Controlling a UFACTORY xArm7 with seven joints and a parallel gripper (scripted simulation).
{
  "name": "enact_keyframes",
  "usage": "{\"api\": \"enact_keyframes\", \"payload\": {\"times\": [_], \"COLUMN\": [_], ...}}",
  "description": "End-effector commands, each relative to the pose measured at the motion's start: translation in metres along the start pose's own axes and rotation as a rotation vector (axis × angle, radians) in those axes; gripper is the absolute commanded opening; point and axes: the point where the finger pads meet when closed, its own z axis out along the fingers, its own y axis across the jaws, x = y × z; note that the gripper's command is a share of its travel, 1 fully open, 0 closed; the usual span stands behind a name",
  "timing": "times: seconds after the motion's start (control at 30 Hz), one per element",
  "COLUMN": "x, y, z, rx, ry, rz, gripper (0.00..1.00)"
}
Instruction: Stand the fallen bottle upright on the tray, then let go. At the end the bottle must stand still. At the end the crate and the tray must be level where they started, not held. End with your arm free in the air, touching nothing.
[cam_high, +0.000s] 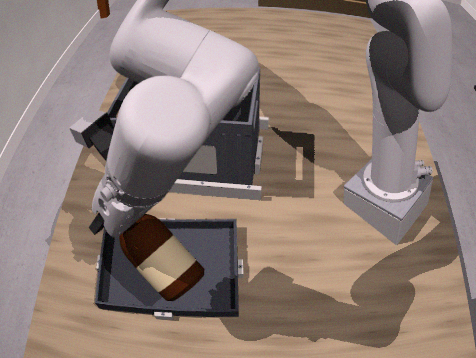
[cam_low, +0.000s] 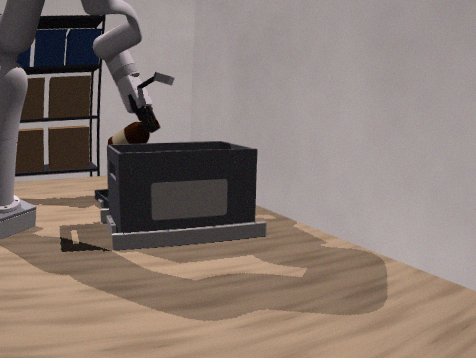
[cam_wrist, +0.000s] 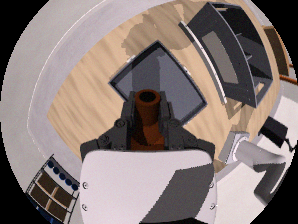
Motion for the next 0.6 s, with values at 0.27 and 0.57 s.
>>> {"api": "enact_keyframes", "payload": {"times": [0.27,0.57], "x": [-0.0001,-0.0004], "y": [-0.0004,-0.0003], "z": [-0.0012,-0.0016], "rx": [-0.002,-0.002], "ry": [0.058,0.108], "rz": [0.000,0.000], "gripper": [0.00,0.00]}}
